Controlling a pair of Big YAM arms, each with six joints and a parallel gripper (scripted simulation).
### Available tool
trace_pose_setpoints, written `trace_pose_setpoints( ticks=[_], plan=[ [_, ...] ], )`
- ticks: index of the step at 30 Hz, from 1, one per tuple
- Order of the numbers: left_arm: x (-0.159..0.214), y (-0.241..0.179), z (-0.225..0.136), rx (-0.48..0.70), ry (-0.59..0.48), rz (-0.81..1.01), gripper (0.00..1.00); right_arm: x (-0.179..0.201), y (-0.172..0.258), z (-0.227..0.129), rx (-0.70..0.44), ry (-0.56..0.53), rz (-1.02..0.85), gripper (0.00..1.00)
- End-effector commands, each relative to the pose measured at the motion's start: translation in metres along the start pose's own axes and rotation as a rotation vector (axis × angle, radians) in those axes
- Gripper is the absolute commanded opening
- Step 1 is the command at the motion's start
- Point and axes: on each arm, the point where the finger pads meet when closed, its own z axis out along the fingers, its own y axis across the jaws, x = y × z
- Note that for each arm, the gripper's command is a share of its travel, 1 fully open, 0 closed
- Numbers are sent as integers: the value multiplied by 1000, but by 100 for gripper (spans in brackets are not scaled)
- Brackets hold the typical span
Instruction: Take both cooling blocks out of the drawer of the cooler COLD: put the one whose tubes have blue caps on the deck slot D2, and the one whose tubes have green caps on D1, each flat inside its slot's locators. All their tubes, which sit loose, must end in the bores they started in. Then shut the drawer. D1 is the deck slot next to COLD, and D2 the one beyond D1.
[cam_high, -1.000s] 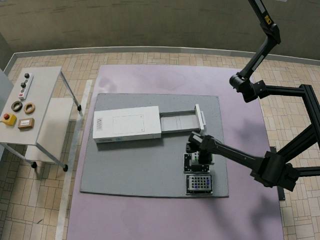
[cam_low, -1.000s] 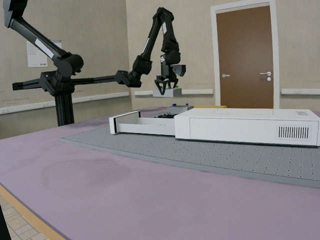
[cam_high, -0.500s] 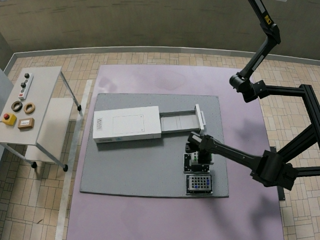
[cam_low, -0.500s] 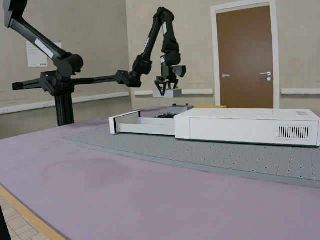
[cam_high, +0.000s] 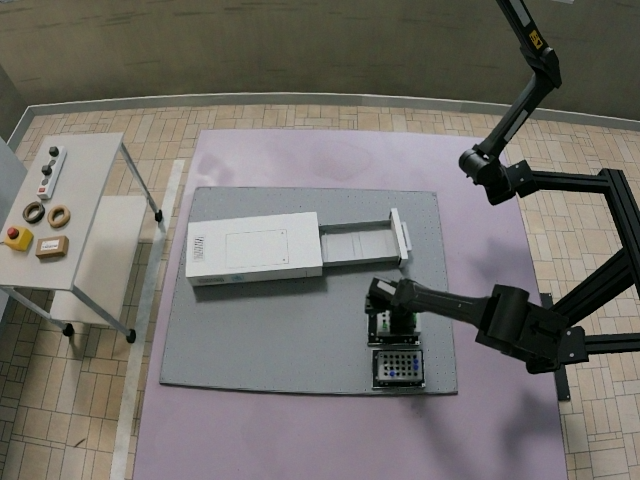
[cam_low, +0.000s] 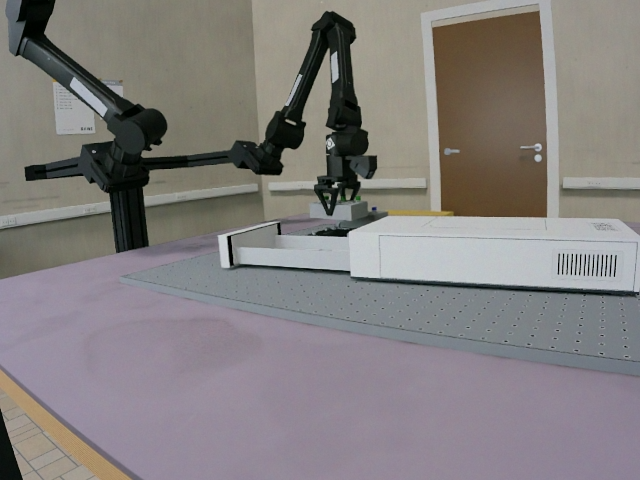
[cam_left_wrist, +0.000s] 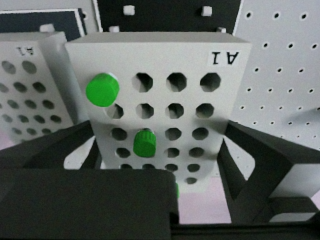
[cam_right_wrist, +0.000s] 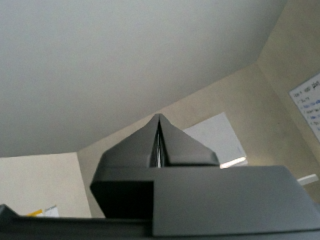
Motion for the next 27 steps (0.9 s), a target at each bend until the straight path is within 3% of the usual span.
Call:
trace_pose_setpoints(
  ticks=[1, 12, 27],
  plan=[
    [-39, -17, -22, 69, -113, 0, 0, -12, -1, 1, -1, -18, -1, 0],
    [-35, -15, -1, 44, -81, 1, 0, -12, -1, 1, -1, -18, -1, 0],
    [-42, -20, -9, 66, -112, -4, 0, -12, -1, 1, -1, -18, -1, 0]
  ],
)
